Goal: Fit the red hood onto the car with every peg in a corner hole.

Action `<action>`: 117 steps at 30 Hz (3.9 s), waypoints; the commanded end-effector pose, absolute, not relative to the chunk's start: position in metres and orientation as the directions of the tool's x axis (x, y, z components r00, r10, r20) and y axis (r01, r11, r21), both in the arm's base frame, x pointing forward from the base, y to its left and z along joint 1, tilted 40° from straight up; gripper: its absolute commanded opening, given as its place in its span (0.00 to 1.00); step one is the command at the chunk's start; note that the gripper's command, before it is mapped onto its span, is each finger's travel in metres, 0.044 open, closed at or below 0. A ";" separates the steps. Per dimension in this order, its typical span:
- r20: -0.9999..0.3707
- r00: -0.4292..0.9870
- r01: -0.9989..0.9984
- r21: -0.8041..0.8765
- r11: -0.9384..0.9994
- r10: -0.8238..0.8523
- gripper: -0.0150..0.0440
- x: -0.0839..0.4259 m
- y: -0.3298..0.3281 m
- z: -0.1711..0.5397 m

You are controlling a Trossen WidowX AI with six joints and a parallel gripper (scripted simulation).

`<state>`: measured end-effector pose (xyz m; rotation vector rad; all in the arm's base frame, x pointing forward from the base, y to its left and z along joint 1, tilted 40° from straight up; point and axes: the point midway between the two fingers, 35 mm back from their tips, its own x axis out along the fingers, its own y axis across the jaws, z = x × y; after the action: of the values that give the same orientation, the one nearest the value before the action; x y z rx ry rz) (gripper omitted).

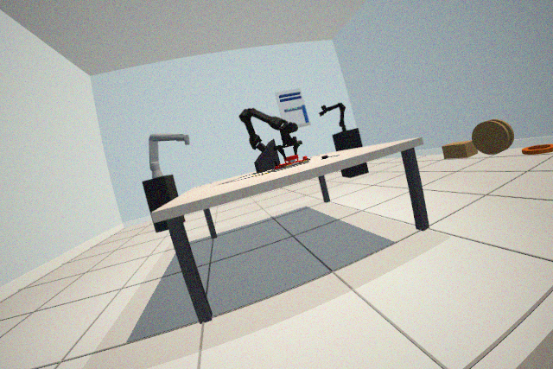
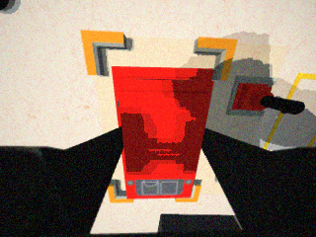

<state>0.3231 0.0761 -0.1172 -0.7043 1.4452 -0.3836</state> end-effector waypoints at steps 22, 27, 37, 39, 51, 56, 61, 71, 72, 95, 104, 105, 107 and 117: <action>-0.763 0.116 -0.176 -0.646 0.743 -0.636 0.25 0.323 0.077 -0.116; -0.763 0.116 -0.176 -0.646 0.743 -0.636 0.25 0.323 0.078 -0.115; -0.764 0.118 -0.177 -0.645 0.743 -0.635 0.25 0.323 0.076 -0.116; -0.764 0.118 -0.178 -0.645 0.743 -0.635 0.25 0.323 0.076 -0.116; -0.764 0.118 -0.178 -0.645 0.743 -0.635 0.25 0.323 0.072 -0.120; -0.764 0.118 -0.178 -0.645 0.743 -0.635 0.25 0.324 0.070 -0.122; -0.764 0.118 -0.178 -0.645 0.743 -0.635 0.25 0.324 0.069 -0.124; -0.764 0.118 -0.176 -0.645 0.744 -0.634 0.25 0.324 0.067 -0.126; -0.764 0.118 -0.175 -0.644 0.744 -0.634 0.25 0.324 0.067 -0.126; -0.766 0.116 -0.172 -0.643 0.747 -0.632 1.00 0.324 0.069 -0.125; -0.768 0.111 -0.172 -0.640 0.749 -0.631 1.00 0.316 0.113 -0.072; -0.768 0.111 -0.172 -0.640 0.749 -0.631 1.00 0.316 0.113 -0.072; -0.768 0.111 -0.172 -0.640 0.749 -0.631 1.00 0.316 0.113 -0.072; -0.768 0.111 -0.172 -0.640 0.749 -0.631 1.00 0.316 0.113 -0.072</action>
<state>0.3169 0.1127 -0.0723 -0.7067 1.4468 -0.3771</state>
